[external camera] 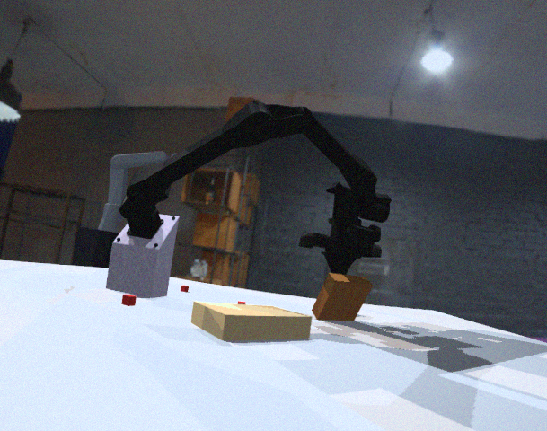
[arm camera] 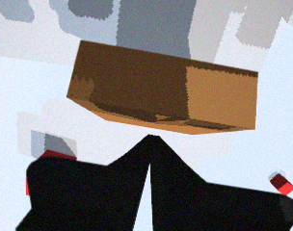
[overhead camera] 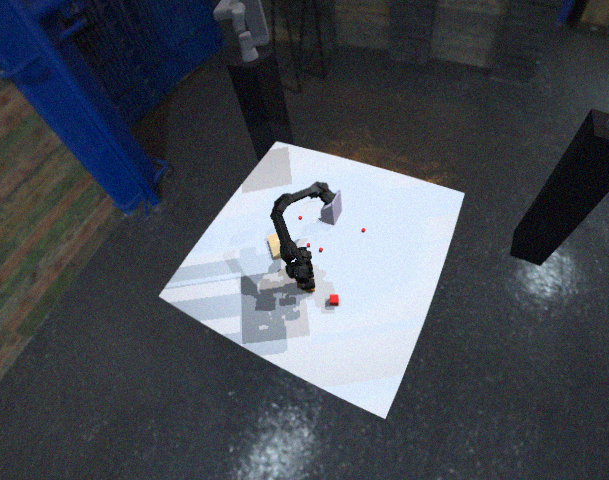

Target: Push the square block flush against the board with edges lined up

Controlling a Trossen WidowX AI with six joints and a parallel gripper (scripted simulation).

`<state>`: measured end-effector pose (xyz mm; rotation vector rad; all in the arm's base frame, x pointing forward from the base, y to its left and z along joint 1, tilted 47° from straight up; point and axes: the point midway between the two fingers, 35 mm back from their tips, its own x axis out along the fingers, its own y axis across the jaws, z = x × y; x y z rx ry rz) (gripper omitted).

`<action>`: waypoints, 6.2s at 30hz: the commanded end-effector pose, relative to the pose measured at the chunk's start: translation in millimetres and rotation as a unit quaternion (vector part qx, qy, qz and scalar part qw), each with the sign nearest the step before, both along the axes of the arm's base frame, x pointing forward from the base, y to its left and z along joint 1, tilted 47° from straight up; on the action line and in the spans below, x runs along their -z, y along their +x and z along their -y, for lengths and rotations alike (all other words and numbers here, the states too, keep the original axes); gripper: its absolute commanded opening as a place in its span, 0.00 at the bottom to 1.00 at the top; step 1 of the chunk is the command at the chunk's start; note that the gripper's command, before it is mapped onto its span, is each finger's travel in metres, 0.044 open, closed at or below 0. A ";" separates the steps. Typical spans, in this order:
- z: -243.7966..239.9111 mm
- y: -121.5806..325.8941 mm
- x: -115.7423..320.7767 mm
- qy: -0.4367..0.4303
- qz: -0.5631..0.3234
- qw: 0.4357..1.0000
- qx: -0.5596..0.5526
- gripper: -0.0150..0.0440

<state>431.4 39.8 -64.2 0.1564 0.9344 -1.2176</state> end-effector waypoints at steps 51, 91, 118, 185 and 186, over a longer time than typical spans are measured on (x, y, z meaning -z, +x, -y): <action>-62.0 -22.1 -11.0 0.001 0.004 1.000 -0.003 0.25; -30.8 -18.2 -39.2 0.014 0.041 0.998 0.036 0.25; 179.8 -139.0 -188.9 0.046 0.348 0.876 0.331 0.25; 249.2 -204.7 -152.4 0.021 0.458 0.781 0.424 0.25; 248.9 -204.1 -152.0 0.021 0.458 0.781 0.424 0.25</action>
